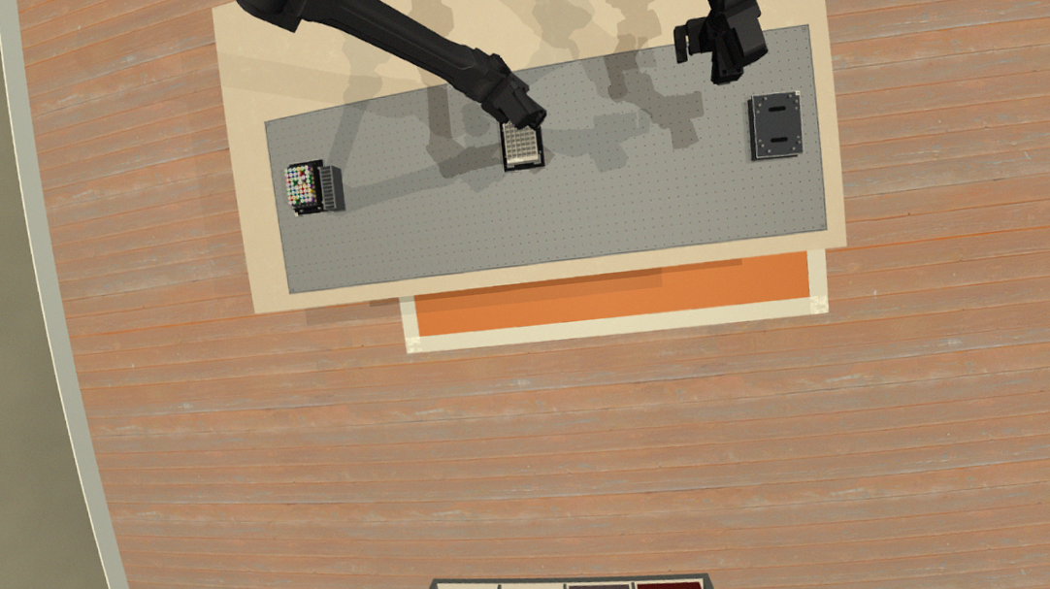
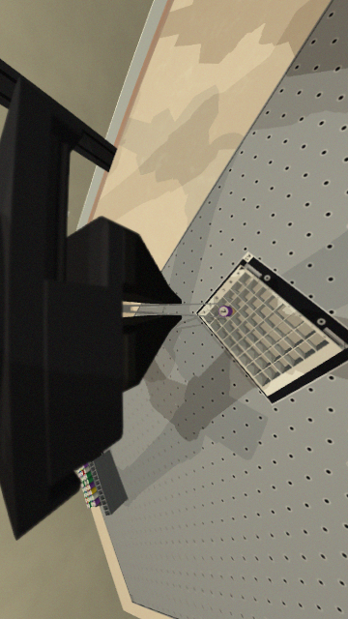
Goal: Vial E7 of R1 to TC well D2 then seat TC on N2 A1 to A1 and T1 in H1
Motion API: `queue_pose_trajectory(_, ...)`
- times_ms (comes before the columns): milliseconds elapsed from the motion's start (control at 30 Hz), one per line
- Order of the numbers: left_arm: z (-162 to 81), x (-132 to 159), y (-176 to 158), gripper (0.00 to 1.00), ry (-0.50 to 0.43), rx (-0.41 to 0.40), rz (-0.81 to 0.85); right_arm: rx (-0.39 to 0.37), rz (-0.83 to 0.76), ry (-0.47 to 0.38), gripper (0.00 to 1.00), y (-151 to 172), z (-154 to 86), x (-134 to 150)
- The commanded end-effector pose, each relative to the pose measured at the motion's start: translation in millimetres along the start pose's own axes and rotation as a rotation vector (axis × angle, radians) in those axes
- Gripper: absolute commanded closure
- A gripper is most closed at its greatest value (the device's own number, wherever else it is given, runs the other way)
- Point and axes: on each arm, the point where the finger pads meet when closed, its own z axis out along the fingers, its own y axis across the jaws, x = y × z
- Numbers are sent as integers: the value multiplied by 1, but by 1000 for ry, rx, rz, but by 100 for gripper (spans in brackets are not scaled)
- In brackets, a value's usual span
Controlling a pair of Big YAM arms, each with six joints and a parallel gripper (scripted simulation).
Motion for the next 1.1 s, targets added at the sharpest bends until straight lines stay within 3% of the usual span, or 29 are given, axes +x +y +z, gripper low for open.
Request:
queue_pose_trajectory(0, -2, -8, 2, 0, -16, -3, 15, -2, 7, -33, 89, 0, -15, -14)
queue_pose_trajectory(1067, -2, -8, 2, 0, -16, -3, 15, -5, 7, -26, 89, -2, -33, -12)
